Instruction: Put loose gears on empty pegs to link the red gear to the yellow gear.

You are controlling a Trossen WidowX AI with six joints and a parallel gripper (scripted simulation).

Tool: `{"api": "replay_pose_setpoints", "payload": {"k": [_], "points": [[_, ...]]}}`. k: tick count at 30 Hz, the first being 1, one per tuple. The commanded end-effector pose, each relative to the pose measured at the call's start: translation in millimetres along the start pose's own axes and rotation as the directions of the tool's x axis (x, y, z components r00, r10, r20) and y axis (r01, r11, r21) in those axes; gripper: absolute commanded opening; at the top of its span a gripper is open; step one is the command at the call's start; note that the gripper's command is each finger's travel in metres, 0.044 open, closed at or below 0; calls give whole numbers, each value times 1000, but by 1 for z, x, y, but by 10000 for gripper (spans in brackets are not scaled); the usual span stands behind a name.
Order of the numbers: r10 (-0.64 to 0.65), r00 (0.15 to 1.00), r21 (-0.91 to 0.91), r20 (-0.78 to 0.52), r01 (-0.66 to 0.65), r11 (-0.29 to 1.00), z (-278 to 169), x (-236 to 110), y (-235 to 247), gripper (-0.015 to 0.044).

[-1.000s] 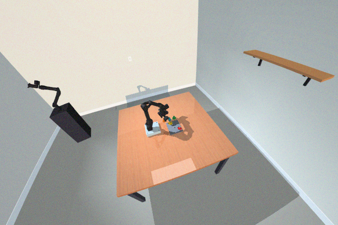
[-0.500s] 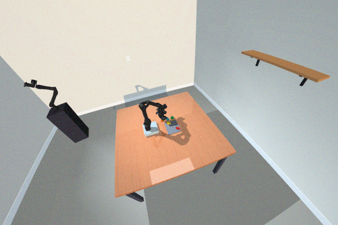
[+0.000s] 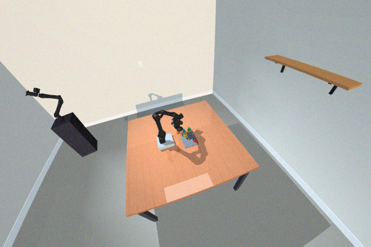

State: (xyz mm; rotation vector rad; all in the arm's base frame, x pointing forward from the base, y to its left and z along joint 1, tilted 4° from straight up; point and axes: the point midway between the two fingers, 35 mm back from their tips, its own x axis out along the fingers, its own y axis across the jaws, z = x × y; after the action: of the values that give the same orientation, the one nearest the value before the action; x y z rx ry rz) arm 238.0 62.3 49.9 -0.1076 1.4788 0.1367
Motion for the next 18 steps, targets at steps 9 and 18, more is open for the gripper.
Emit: {"api": "replay_pose_setpoints", "payload": {"k": [9, 18], "points": [[3, 1000, 2, 13, -3, 1000, 8, -27, 0, 0], [3, 1000, 2, 13, -3, 1000, 11, -47, 0, 0]]}}
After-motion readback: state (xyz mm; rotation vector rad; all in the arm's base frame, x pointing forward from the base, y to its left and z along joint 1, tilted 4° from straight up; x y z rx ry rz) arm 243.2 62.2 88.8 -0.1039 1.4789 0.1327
